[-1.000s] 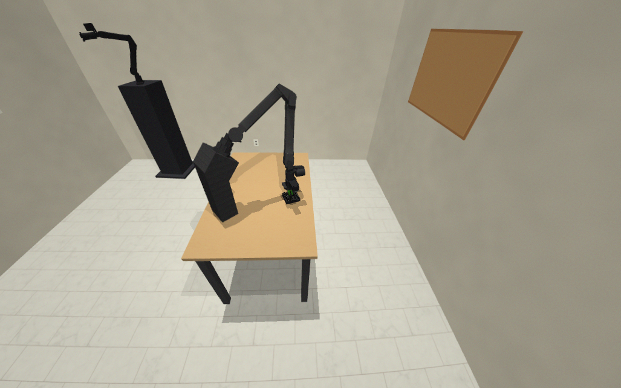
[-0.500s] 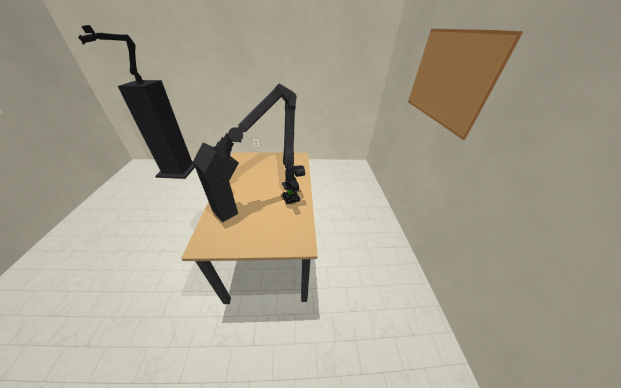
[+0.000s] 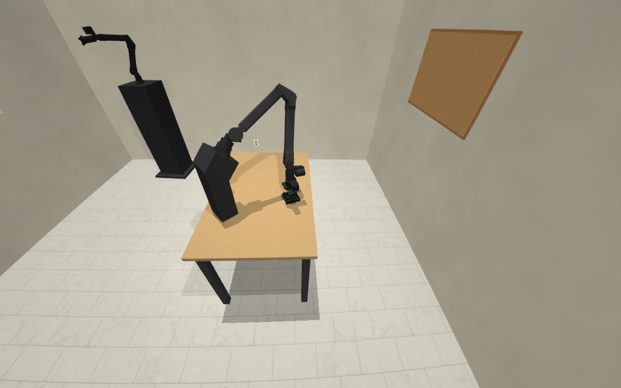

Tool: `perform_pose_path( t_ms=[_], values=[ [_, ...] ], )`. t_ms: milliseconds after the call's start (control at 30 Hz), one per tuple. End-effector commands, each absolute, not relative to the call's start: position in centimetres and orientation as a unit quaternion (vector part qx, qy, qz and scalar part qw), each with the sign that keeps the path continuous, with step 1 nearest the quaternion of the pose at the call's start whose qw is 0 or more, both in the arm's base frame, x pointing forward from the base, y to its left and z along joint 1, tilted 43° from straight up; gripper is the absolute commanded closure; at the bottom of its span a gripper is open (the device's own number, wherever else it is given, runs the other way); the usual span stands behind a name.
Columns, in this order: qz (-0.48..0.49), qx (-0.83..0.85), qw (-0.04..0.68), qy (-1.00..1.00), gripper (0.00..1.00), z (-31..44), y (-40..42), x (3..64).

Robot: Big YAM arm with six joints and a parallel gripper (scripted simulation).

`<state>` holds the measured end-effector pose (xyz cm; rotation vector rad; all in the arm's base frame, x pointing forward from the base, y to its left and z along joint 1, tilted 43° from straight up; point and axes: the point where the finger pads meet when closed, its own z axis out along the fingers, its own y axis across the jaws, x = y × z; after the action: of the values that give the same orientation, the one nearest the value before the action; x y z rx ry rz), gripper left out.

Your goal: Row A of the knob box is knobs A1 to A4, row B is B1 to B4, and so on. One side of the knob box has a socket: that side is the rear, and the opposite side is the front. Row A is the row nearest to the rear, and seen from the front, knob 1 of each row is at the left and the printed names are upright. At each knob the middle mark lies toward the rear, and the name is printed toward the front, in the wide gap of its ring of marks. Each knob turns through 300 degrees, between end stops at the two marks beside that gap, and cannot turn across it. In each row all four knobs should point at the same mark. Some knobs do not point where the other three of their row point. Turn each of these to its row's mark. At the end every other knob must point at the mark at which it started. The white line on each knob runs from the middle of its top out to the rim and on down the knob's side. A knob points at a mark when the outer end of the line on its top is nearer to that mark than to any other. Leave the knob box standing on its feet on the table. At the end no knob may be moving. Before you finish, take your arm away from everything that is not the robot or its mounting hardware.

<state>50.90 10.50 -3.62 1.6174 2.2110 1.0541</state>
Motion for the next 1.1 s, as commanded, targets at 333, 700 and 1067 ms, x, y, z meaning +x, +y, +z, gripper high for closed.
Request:
perform_pose_path(
  t_ms=[333, 700, 1067],
  values=[
    [0.35, 0.463, 0.145, 0.801, 0.82, -2.7, 11.0, 50.2],
    [0.333, 0.376, 0.181, 0.846, 0.82, -2.7, 11.1, 49.7],
    [0.303, 0.246, 0.228, 0.892, 0.82, -2.6, 11.3, 49.0]
  ],
)
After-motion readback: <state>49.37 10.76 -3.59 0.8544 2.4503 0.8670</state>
